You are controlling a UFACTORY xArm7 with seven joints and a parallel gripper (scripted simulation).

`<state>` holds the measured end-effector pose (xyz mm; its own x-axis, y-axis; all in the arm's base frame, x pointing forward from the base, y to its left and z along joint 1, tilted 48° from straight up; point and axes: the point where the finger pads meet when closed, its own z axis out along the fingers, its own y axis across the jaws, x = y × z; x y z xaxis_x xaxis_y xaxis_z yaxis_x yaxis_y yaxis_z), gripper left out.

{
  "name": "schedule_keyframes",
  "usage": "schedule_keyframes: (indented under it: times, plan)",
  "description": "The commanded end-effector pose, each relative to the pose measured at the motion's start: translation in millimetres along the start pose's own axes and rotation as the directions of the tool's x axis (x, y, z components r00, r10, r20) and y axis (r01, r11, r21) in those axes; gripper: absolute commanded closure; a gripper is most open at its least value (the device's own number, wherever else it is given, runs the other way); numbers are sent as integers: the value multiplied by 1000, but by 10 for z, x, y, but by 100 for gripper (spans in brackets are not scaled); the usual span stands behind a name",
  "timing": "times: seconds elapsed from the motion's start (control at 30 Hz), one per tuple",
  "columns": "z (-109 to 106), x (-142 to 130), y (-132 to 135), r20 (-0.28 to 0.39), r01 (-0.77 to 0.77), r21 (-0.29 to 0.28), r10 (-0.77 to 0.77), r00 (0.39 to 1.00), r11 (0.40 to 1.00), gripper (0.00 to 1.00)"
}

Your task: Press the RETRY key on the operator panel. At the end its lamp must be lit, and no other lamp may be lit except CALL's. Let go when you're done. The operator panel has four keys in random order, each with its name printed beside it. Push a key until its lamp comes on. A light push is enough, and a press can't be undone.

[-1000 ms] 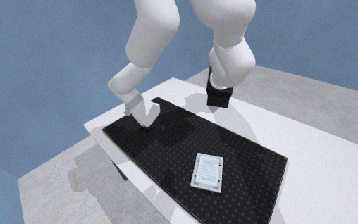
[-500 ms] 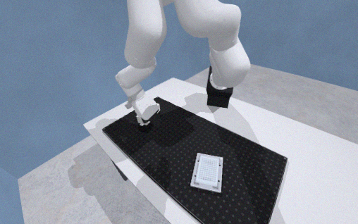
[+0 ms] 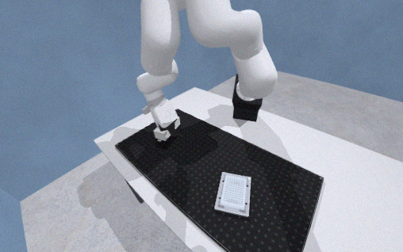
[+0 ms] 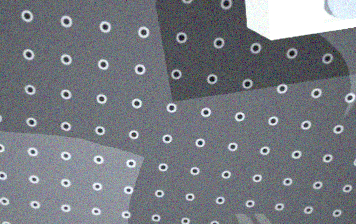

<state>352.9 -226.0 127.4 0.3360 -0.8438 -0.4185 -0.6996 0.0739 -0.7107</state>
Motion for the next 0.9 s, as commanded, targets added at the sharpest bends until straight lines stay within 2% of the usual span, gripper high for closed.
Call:
schedule_keyframes:
  times: [0.0, 0.1, 0.17, 0.27, 0.33, 0.47, 0.53, 0.67, 0.73, 0.87]
  plan:
    - [-60, 163, 114, -41, 14, 19, -13, 999, 1000, 100]
    - [-69, 189, 135, -41, 14, 19, -13, 999, 1000, 100]
    - [-102, 260, 197, -99, 36, 29, -33, 995, 999, 100]
    - [-149, 362, 287, -99, 36, 29, -33, 995, 999, 100]
    - [-188, 429, 349, -161, 61, 29, -55, 985, 998, 100]
    - [-248, 530, 444, -162, 61, 29, -55, 985, 998, 100]
    - [-295, 593, 506, -222, 86, 19, -80, 972, 996, 100]
    - [-341, 655, 568, -228, 89, 18, -82, 970, 996, 100]
    - [-393, 715, 630, -285, 114, 0, -110, 952, 993, 100]
    - [-499, 832, 753, -295, 119, -4, -114, 949, 993, 100]
